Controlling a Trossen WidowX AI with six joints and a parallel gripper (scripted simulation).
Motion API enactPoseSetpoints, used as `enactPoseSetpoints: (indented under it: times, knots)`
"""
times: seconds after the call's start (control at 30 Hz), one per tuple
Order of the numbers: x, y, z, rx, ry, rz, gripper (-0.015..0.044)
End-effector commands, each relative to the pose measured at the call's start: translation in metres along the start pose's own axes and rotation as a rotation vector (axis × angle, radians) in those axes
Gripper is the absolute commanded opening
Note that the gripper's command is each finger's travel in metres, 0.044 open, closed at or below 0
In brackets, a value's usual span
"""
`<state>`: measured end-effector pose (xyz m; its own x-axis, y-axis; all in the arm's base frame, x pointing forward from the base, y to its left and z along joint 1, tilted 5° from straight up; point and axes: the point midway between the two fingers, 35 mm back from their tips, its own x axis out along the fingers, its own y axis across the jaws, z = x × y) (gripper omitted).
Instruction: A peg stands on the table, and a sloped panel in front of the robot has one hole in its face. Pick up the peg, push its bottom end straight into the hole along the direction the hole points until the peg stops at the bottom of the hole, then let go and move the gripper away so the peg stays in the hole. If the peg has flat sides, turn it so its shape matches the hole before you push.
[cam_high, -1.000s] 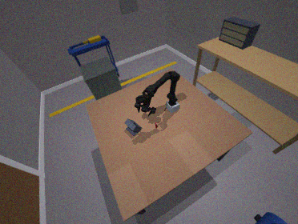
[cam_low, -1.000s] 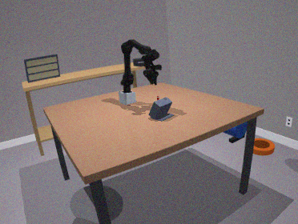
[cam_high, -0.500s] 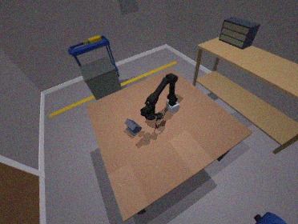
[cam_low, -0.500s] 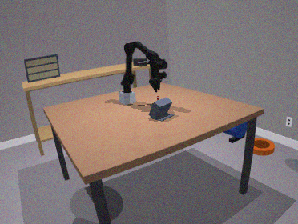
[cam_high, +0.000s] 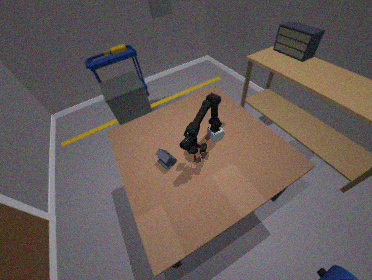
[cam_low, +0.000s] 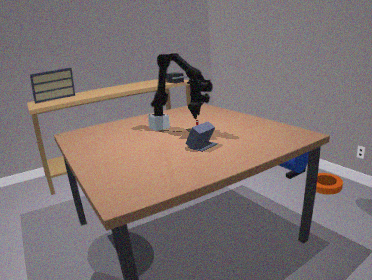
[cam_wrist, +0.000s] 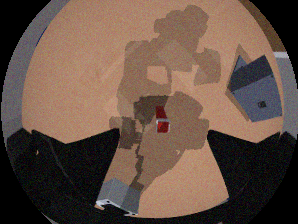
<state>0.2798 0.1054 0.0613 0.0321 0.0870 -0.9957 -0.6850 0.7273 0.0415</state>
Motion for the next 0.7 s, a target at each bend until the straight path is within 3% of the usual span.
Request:
enactPoseSetpoints:
  times: [0.0,0.67]
  knots:
    - [0.006,0.001,0.0,0.004,0.003,0.004,0.044]
    - [0.039,0.0,0.0,0.004,0.003,0.004,0.044]
